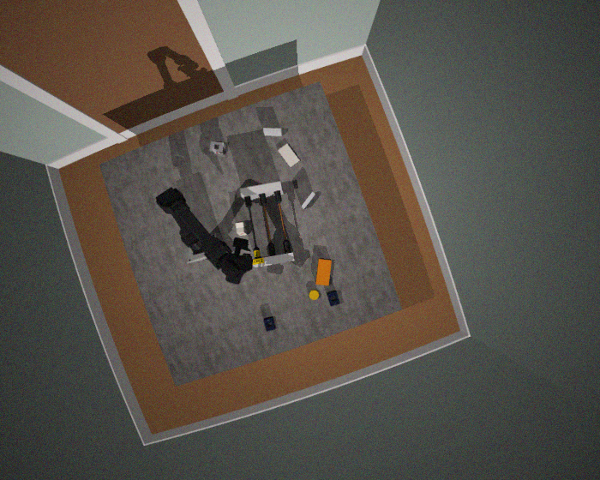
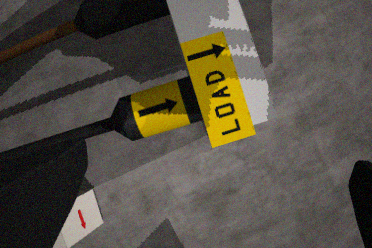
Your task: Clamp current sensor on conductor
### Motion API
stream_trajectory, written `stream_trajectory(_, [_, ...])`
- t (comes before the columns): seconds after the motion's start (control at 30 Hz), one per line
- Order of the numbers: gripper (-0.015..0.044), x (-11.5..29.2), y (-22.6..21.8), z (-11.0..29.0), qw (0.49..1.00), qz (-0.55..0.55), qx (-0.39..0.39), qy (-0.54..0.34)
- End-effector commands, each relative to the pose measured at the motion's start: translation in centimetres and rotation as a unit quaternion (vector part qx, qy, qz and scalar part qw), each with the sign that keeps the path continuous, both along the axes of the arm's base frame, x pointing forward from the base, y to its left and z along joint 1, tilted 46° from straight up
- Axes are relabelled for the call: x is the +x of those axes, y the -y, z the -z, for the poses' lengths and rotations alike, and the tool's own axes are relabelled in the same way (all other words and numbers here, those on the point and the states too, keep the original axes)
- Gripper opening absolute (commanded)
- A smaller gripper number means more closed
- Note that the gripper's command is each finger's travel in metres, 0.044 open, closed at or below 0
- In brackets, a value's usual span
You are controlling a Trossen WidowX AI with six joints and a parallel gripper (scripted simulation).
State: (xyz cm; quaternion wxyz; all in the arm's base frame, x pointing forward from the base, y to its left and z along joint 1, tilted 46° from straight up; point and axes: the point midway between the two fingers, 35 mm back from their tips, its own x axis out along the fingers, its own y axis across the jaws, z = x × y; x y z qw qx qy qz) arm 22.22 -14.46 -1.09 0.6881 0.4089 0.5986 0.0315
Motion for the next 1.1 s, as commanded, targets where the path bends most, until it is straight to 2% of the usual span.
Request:
stream_trajectory(0.0, [0.044,-0.1,0.1,0.0,1.0,0.004,0.009,0.001])
stream_trajectory(0.47, [0.044,0.0,-0.1,-0.1,1.0,0.0,0.01,0.001])
stream_trajectory(0.67, [0.044,0.4,-8.7,-2.9,0.991,-0.124,0.047,-0.003])
stream_trajectory(0.83, [0.044,-1.6,-15.7,-5.2,0.969,-0.233,0.078,-0.015])
stream_trajectory(1.07, [0.044,-2.1,-16.5,-5.5,0.965,-0.247,0.082,-0.017])
